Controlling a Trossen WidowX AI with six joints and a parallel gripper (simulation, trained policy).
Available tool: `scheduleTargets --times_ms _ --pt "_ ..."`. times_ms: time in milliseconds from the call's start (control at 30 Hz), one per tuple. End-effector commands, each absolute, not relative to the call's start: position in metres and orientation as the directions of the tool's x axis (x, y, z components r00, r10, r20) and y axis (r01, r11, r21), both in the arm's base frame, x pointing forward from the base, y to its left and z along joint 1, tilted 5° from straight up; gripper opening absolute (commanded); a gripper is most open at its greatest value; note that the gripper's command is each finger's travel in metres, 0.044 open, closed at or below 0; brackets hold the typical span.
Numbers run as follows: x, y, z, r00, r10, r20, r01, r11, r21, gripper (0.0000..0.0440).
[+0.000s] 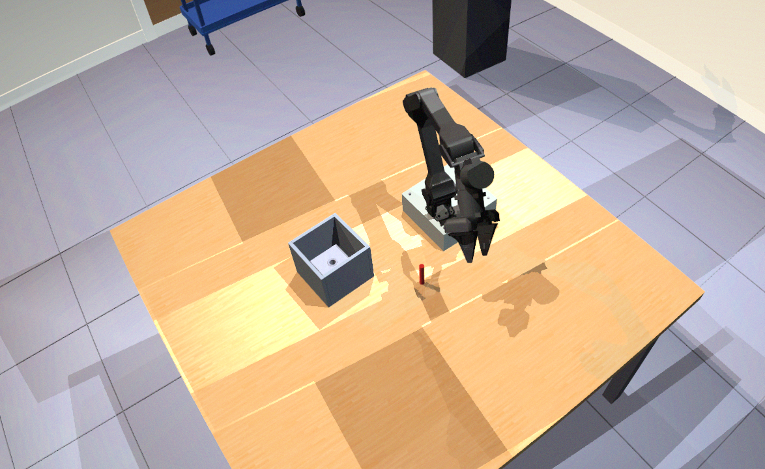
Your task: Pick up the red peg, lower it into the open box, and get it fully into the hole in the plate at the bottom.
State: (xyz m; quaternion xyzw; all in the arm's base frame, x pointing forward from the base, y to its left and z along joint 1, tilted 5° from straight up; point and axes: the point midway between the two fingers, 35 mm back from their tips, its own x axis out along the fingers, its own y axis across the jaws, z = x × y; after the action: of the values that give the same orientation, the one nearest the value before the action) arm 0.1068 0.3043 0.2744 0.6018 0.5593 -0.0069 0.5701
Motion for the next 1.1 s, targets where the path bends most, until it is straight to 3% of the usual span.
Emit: scheduleTargets --times_ms 0,467,1067 --pt "0.122 0.292 0.256 0.376 0.592 -0.713 0.702 0.320 0.636 0.0440" --pt "0.164 0.220 0.183 0.248 0.261 -0.933 0.832 0.435 0.343 0.0440" --pt "0.161 0.161 0.116 -0.004 0.040 -0.999 0.895 0.446 0.014 0.0440"
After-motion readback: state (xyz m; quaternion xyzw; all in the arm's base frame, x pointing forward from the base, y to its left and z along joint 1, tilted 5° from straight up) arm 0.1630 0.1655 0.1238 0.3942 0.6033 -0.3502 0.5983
